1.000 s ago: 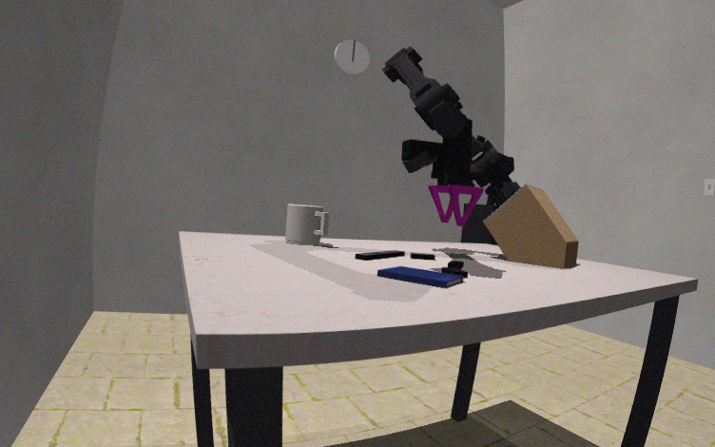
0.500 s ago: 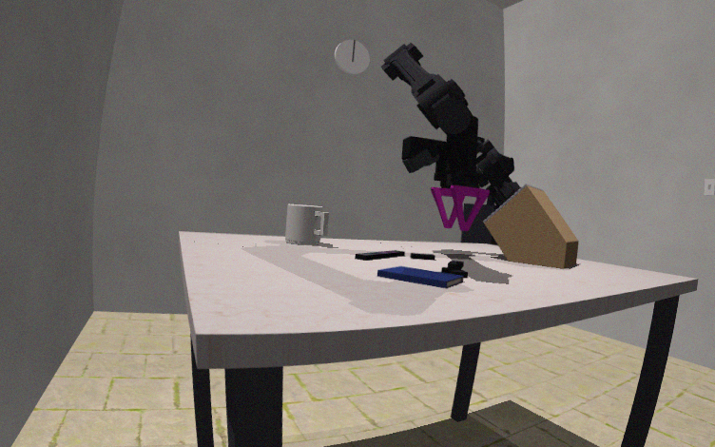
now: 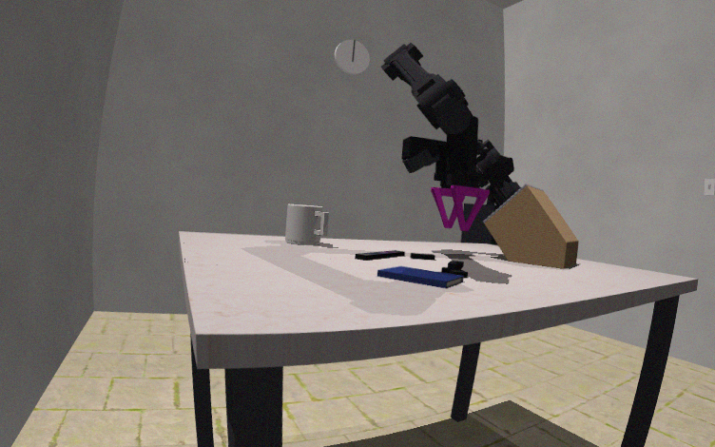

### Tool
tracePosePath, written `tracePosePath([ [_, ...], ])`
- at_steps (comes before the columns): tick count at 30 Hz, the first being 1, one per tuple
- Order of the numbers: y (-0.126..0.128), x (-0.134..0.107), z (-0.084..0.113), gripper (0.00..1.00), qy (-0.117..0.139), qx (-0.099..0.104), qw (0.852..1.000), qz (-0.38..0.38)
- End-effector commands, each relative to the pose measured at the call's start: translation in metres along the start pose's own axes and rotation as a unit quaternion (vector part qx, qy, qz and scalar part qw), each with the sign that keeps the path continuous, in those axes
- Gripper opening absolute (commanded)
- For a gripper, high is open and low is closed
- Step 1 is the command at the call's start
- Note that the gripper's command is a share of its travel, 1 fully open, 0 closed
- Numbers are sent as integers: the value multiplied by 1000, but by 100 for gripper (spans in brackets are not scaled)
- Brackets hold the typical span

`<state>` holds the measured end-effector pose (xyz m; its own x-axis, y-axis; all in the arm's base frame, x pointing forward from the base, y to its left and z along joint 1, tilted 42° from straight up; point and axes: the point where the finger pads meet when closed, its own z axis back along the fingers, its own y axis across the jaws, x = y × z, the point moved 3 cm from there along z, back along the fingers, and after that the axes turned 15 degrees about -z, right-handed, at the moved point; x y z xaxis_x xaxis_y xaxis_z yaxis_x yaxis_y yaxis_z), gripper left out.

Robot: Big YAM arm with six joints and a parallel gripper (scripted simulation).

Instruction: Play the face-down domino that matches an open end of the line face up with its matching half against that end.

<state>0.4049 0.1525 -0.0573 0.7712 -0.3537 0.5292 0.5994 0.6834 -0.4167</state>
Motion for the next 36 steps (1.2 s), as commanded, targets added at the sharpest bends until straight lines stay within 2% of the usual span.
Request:
tracePosePath([
  [1, 9, 3, 8, 73, -4, 10, 1000, -2],
  [8, 24, 6, 18, 73, -10, 25, 1000, -5],
  [15, 24, 6, 18, 73, -10, 25, 1000, -5],
  [16, 5, 0, 1, 73, -1, 7, 1000, 1],
  [25, 25, 5, -22, 73, -9, 24, 1000, 1],
  [32, 25, 5, -22, 73, -9, 24, 1000, 1],
  [33, 15, -6, -28, 73, -2, 10, 1000, 8],
  [36, 16, -1, -35, 73, -4, 13, 1000, 6],
])
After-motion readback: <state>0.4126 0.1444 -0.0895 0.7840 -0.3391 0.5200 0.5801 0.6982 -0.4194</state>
